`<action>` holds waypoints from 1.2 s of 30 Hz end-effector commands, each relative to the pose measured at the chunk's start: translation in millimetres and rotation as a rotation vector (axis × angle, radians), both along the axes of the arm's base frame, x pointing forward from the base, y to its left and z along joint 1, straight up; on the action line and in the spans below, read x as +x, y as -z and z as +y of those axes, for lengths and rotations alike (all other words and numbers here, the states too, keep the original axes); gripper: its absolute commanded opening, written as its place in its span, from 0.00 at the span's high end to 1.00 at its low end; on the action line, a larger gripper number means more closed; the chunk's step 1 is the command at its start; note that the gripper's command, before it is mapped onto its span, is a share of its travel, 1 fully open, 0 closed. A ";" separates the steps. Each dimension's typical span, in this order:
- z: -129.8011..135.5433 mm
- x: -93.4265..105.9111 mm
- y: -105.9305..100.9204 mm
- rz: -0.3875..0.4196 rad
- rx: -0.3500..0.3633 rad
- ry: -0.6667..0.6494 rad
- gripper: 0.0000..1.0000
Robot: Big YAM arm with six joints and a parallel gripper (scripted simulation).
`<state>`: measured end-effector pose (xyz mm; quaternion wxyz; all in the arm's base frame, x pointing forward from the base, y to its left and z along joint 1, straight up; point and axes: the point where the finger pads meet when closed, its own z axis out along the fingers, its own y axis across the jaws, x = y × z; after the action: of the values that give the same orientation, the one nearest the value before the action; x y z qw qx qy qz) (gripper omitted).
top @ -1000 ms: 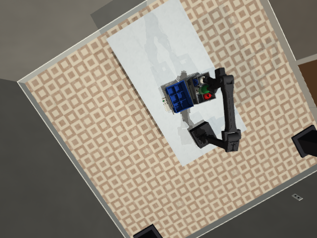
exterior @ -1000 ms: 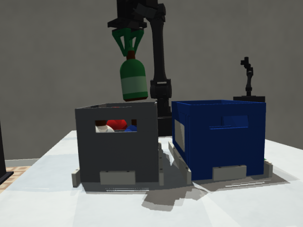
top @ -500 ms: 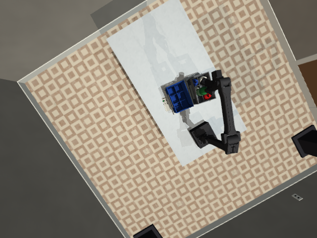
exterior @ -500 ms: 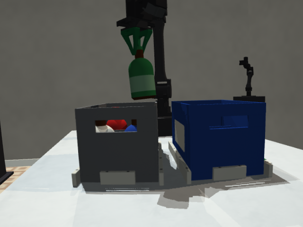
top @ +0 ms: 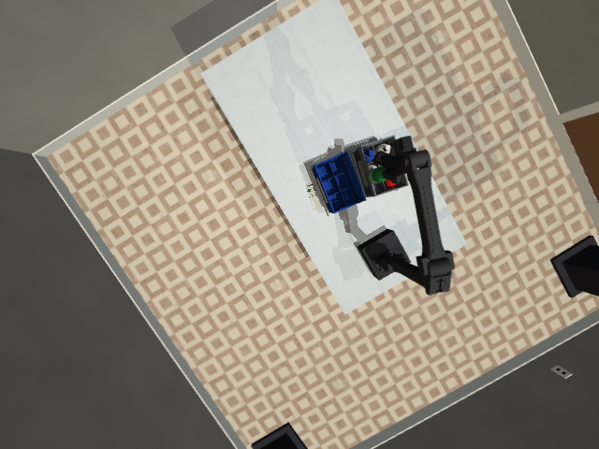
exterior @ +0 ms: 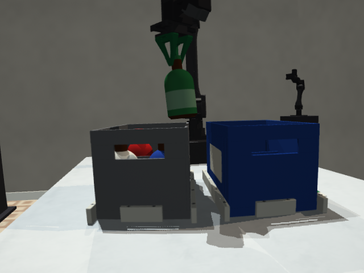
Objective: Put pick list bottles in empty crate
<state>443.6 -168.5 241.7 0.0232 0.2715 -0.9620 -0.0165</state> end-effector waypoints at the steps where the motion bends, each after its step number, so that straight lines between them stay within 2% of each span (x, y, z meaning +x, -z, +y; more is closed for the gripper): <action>1: 13.3 0.1 -44.0 -0.098 -0.037 0.009 1.00; 3: 13.3 0.1 -44.0 -0.098 -0.037 0.009 1.00; 4: 13.2 5.5 -60.0 -0.126 -0.046 0.009 1.00; 7: 18.3 7.7 -60.1 -0.138 -0.049 0.009 1.00; 10: 27.2 -1.8 -44.1 -0.098 -0.036 0.009 1.00; 12: 28.7 5.5 -59.8 -0.134 -0.046 0.010 1.00; 13: 30.6 5.5 -59.8 -0.136 -0.046 0.010 1.00; 15: 37.2 -3.5 -43.2 -0.097 -0.034 0.009 1.00; 16: 39.6 -5.3 -42.8 -0.091 -0.032 0.009 1.00; 18: 41.0 3.2 -59.5 -0.131 -0.043 0.010 1.00; 21: 42.8 3.4 -59.6 -0.134 -0.044 0.010 1.00; 24: 50.7 -4.1 -45.7 -0.103 -0.034 0.009 1.00; 27: 55.0 1.5 -58.1 -0.132 -0.041 0.010 1.00; 30: 63.0 -7.1 -43.0 -0.097 -0.032 0.009 1.00; 32: 65.0 0.9 -59.0 -0.135 -0.040 0.010 1.00; 36: 72.0 -4.3 -49.6 -0.115 -0.035 0.010 1.00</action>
<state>436.3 -104.1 245.5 0.0219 0.2730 -0.9617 -0.0120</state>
